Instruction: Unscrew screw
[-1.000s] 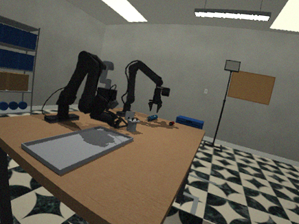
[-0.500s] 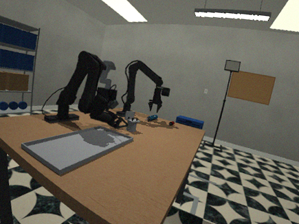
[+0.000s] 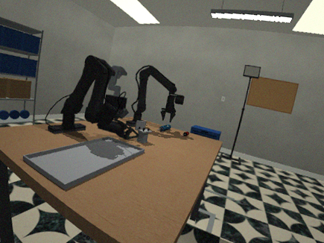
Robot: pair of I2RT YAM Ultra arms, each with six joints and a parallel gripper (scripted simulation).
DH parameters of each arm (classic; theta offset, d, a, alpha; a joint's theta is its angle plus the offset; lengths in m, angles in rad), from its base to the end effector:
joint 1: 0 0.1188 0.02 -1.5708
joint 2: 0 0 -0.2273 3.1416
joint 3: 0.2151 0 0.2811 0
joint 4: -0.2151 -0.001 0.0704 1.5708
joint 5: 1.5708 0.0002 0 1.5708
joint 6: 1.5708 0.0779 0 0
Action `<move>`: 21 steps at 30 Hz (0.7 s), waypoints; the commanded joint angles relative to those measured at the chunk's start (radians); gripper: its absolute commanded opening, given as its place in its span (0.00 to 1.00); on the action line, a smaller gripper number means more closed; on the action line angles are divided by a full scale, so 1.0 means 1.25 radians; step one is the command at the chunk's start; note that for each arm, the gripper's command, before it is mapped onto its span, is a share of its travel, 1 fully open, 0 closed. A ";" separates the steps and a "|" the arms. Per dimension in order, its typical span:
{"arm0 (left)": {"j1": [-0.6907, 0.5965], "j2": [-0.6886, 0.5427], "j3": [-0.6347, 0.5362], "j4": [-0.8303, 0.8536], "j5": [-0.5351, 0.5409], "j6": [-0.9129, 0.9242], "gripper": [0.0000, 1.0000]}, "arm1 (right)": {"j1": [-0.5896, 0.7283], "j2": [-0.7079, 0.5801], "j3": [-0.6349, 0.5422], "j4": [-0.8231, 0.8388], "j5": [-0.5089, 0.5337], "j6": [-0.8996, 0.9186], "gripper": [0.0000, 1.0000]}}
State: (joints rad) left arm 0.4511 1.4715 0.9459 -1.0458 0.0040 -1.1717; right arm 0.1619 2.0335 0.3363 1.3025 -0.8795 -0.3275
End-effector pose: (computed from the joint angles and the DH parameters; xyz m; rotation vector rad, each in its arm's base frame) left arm 0.2380 0.1161 0.1108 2.2770 -2.1616 0.0056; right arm 0.2439 0.1017 -0.0041 -0.9826 1.6075 0.7437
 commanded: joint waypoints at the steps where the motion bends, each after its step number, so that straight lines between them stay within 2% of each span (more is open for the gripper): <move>1: -0.002 -0.005 0.004 0.001 0.001 -0.007 0.65 | -0.011 0.020 0.016 -0.017 0.006 0.009 0.86; 21: -0.002 -0.005 0.004 0.001 0.001 -0.007 0.65 | -0.012 0.026 0.020 -0.021 0.008 0.009 0.86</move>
State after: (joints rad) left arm 0.4511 1.4715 0.9459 -1.0458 0.0040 -1.1717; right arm 0.1619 2.0487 0.3363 1.2957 -0.8749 -0.3256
